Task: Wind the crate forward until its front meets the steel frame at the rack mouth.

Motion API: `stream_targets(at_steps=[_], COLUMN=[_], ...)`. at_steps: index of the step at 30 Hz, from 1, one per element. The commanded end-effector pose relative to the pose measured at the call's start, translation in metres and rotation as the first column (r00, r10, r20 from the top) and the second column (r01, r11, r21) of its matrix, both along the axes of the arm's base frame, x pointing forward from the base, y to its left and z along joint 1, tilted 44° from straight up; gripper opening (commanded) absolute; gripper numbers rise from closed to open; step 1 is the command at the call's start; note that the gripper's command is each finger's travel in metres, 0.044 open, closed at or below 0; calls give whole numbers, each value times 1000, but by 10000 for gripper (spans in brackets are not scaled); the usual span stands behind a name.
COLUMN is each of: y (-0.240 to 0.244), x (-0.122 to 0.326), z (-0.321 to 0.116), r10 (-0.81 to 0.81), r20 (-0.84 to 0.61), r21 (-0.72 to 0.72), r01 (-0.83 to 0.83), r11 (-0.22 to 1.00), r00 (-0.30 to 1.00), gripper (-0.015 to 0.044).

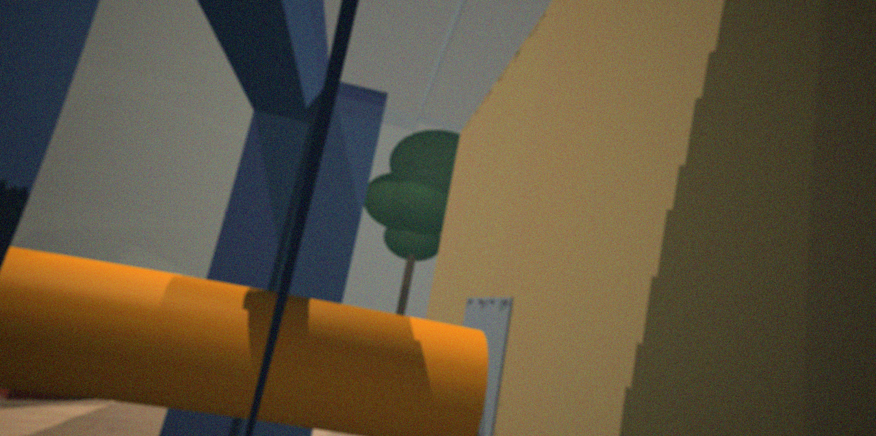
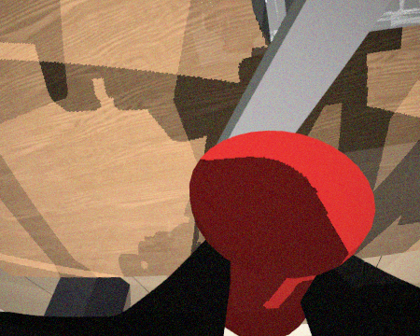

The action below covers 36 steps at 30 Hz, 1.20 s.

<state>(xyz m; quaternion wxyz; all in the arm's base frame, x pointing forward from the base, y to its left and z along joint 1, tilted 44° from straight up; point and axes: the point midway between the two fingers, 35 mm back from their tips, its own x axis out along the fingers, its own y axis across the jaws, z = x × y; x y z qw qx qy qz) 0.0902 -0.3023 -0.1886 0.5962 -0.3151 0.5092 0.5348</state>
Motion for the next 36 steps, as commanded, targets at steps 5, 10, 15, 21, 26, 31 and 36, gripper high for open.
stream_targets(at_steps=[5, 10, 15, 21, 26, 31, 36], y=[-6, -8, -9, -11, -12, -13, -14], x=[21, 26, 31, 38, 43, 48, 54], z=[-7, -9, -10, -11, -11, -12, -12], r10=[2, 2, 2, 2, 2, 2, 2], r20=[39, 40, 40, 41, 41, 41, 42], r21=[-8, -8, -8, -8, -8, -8, -8], r01=[-1, -1, -1, -1, -1, -1, -1], r11=[1000, 1000, 1000, 1000, 1000, 1000, 1000], r00=[999, 999, 999, 999, 999, 999, 999], gripper=[0, 0, 0, 0, 0, 0, 0])
